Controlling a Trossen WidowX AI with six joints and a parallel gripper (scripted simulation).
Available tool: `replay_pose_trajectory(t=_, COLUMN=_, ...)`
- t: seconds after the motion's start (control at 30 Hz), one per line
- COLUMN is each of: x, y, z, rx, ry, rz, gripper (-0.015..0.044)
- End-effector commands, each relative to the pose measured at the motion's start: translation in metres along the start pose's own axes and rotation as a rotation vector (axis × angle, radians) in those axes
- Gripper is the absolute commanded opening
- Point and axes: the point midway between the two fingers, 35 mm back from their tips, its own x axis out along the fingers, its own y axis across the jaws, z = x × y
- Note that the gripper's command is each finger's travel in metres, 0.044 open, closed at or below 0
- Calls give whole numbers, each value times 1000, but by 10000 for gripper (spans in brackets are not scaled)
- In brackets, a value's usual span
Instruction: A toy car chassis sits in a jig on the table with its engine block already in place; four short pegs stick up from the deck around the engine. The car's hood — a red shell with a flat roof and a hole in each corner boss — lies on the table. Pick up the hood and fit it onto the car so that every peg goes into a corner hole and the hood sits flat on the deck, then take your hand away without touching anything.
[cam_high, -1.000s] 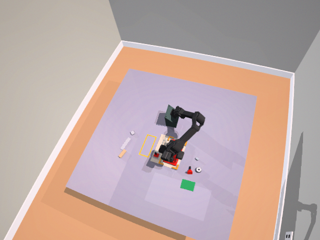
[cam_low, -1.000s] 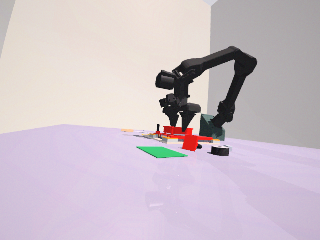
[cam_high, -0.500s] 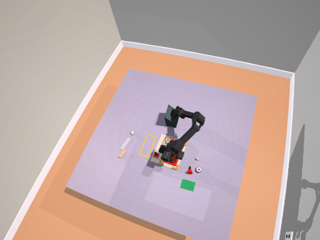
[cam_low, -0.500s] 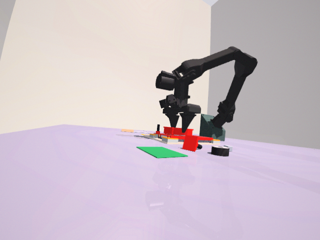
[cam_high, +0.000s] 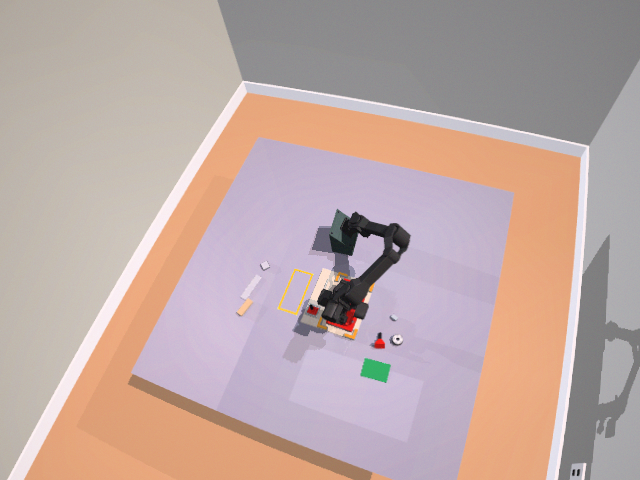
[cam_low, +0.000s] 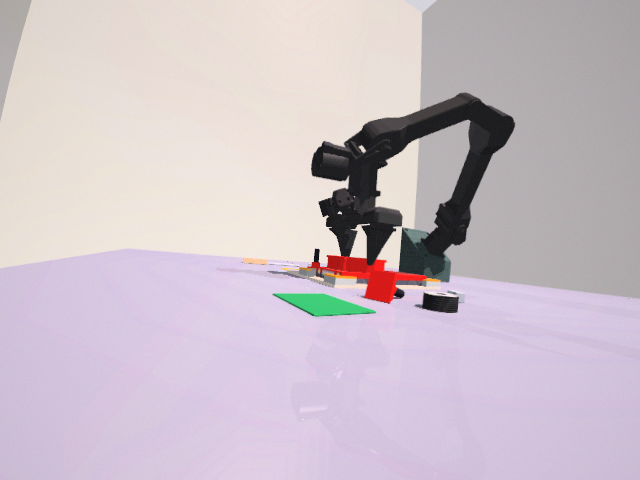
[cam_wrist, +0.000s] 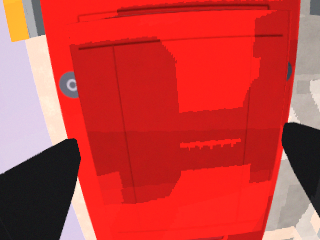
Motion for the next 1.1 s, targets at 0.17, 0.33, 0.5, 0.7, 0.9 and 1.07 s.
replay_pose_trajectory(t=0.17, x=-68, y=-1, z=1, rx=-4, ry=-9, rz=2, gripper=440)
replay_pose_trajectory(t=0.33, x=-71, y=-1, z=1, rx=-4, ry=-9, rz=3, gripper=440)
replay_pose_trajectory(t=0.5, x=-71, y=-1, z=1, rx=-4, ry=-9, rz=3, gripper=440)
replay_pose_trajectory(t=0.7, x=-71, y=-1, z=1, rx=-4, ry=-9, rz=3, gripper=440)
replay_pose_trajectory(t=0.9, x=-71, y=-1, z=1, rx=-4, ry=-9, rz=3, gripper=440)
replay_pose_trajectory(t=1.07, x=-71, y=-1, z=1, rx=-4, ry=-9, rz=3, gripper=440)
